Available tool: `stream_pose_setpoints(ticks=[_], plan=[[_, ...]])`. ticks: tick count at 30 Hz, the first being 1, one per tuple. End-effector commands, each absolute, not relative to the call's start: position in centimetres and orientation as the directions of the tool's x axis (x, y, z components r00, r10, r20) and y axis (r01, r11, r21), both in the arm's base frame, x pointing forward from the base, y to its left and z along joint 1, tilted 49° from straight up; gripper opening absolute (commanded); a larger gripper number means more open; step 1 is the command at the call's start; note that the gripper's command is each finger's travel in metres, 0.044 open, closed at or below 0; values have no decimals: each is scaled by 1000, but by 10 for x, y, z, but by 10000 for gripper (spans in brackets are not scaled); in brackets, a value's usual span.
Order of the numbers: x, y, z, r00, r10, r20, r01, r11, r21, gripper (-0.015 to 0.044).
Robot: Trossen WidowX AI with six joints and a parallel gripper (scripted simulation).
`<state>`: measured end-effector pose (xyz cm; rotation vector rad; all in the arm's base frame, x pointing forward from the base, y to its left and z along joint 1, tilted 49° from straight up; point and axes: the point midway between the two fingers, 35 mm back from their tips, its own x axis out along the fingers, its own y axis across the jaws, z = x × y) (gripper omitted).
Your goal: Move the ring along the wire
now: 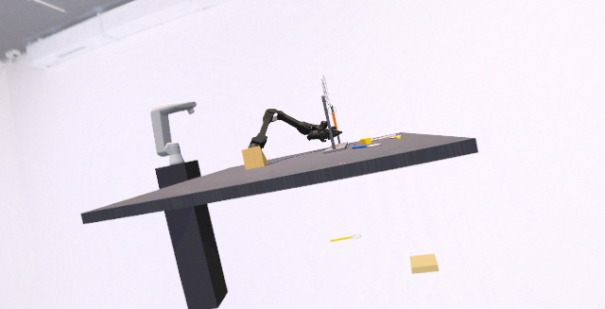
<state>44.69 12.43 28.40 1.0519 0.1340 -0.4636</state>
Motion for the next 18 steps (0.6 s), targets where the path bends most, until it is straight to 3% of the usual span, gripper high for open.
stream_pose_setpoints(ticks=[1,11,18], plan=[[437,163,317,936,-269,-225,334,487,807,160],[375,255,398,983,-184,-16,127,608,784,160],[346,278,422,984,-173,30,85,615,784,160]])
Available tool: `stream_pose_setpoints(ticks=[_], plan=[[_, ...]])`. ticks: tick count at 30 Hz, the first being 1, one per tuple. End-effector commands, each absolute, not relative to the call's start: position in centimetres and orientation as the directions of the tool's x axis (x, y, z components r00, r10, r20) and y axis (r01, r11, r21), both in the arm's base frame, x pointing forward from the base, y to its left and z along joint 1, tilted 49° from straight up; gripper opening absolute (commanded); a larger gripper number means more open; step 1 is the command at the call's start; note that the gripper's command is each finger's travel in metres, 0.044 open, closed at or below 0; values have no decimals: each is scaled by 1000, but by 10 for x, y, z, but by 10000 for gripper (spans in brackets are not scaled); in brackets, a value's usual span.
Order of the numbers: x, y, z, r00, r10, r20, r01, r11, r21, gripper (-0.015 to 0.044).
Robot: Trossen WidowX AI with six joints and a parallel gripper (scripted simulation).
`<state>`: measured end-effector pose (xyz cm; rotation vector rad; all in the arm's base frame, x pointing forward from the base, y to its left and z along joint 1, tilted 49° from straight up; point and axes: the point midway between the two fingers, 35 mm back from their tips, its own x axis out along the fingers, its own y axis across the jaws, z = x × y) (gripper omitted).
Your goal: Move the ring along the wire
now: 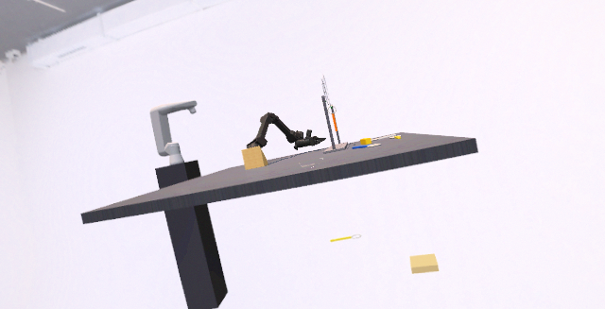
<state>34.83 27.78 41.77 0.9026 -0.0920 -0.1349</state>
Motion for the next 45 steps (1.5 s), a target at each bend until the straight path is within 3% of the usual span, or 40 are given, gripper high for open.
stream_pose_setpoints(ticks=[1,10,45], plan=[[347,277,422,984,-173,30,84,615,784,160],[386,232,455,984,-173,36,80,619,782,160],[433,226,459,984,-173,40,78,621,780,160]])
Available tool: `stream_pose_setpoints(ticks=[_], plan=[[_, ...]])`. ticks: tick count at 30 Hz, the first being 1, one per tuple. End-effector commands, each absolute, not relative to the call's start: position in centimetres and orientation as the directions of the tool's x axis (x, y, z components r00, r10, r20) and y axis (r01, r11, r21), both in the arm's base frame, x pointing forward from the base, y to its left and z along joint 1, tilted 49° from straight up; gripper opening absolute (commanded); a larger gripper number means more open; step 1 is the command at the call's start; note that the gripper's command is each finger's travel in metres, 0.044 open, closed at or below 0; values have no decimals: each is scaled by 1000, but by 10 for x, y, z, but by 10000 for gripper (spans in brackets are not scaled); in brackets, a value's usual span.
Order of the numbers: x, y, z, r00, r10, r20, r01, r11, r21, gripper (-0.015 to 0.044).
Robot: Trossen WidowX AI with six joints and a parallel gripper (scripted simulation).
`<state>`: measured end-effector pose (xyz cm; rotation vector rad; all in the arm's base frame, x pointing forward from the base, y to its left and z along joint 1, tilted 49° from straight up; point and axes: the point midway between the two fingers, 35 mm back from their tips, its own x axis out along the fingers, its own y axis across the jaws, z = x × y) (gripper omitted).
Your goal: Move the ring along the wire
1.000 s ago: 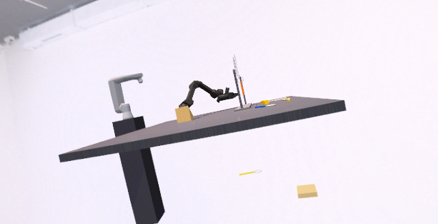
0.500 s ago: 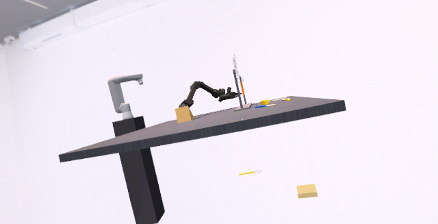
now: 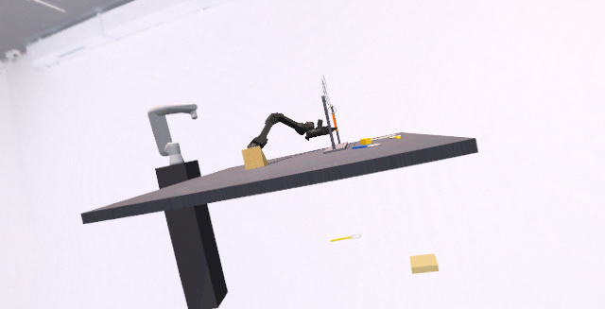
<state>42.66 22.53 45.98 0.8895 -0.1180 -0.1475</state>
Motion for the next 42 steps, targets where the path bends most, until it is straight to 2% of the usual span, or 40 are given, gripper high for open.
stream_pose_setpoints(ticks=[1,17,39,42], plan=[[434,226,459,984,-173,40,78,621,780,160],[458,220,459,984,-173,42,77,622,779,160],[458,220,459,984,-173,42,77,622,779,160],[458,219,459,983,-178,42,79,623,778,81]])
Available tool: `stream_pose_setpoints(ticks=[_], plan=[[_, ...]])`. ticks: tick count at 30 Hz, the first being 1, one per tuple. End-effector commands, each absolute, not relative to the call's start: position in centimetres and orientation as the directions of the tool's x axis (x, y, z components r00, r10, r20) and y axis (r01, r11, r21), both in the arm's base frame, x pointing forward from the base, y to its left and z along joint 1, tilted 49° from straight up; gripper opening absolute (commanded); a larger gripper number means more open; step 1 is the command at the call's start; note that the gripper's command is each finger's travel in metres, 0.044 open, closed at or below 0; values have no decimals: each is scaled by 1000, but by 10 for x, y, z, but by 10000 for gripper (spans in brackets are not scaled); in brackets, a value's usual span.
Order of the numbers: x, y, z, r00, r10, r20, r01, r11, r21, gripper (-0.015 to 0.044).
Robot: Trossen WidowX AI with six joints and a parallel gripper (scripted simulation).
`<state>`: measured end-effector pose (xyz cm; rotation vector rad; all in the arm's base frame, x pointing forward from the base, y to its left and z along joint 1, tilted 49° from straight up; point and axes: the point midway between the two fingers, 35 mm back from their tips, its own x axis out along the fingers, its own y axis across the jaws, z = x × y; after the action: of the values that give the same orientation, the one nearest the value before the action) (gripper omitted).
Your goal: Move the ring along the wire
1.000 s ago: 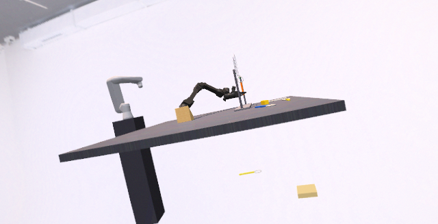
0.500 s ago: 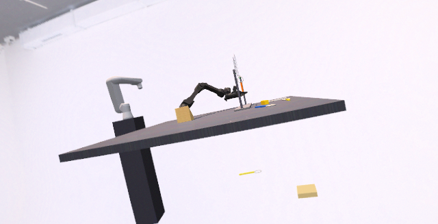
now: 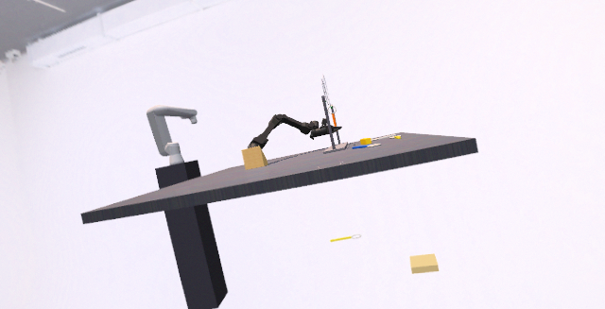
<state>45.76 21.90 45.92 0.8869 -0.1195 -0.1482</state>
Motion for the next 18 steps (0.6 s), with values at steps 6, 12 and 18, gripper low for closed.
stream_pose_setpoints(ticks=[6,12,18], plan=[[458,219,459,983,-178,42,79,623,778,-76],[458,219,459,983,-178,42,79,623,778,-150],[457,215,462,983,-177,44,77,623,778,-150]])
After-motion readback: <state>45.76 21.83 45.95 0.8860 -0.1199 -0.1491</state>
